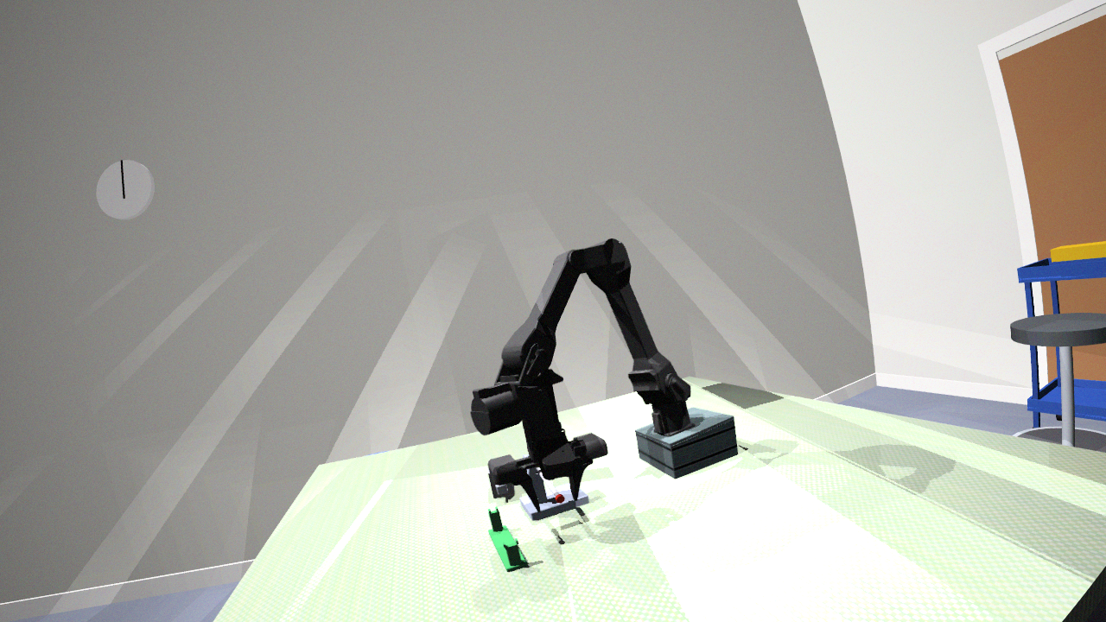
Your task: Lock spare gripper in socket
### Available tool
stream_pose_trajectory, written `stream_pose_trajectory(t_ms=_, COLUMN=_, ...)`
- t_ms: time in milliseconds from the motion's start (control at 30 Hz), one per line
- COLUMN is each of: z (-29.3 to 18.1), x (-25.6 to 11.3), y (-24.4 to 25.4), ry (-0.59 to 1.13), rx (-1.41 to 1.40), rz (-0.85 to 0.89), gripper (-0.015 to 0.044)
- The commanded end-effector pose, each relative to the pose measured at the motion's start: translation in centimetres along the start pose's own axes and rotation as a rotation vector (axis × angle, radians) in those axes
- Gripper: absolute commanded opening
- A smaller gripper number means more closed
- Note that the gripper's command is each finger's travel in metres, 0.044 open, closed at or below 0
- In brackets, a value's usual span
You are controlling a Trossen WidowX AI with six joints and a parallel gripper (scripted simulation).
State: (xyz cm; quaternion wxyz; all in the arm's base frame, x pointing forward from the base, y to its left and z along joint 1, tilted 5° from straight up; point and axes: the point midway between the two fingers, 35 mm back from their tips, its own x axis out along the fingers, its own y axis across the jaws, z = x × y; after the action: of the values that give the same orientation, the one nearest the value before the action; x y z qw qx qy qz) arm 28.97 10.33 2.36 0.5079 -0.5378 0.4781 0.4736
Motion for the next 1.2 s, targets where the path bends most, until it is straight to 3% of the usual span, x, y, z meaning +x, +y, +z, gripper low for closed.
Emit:
stream_pose_trajectory(t_ms=0, z=-0.09, x=0.38, y=0.15, ry=0.006, rx=-0.004, rz=0.006, gripper=0.0300)
stream_pose_trajectory(t_ms=133, z=-0.09, x=0.38, y=0.15, ry=0.006, rx=-0.004, rz=0.006, gripper=0.0300)
stream_pose_trajectory(t_ms=500, z=-0.09, x=0.38, y=0.15, ry=0.006, rx=-0.004, rz=0.006, gripper=0.0011)
stream_pose_trajectory(t_ms=867, z=-0.05, x=0.32, y=0.14, ry=-0.003, rx=-0.005, rz=0.007, gripper=0.0000)
stream_pose_trajectory(t_ms=1167, z=0.48, x=-0.47, y=0.16, ry=-0.131, rx=-0.014, rz=0.015, gripper=0.0000)
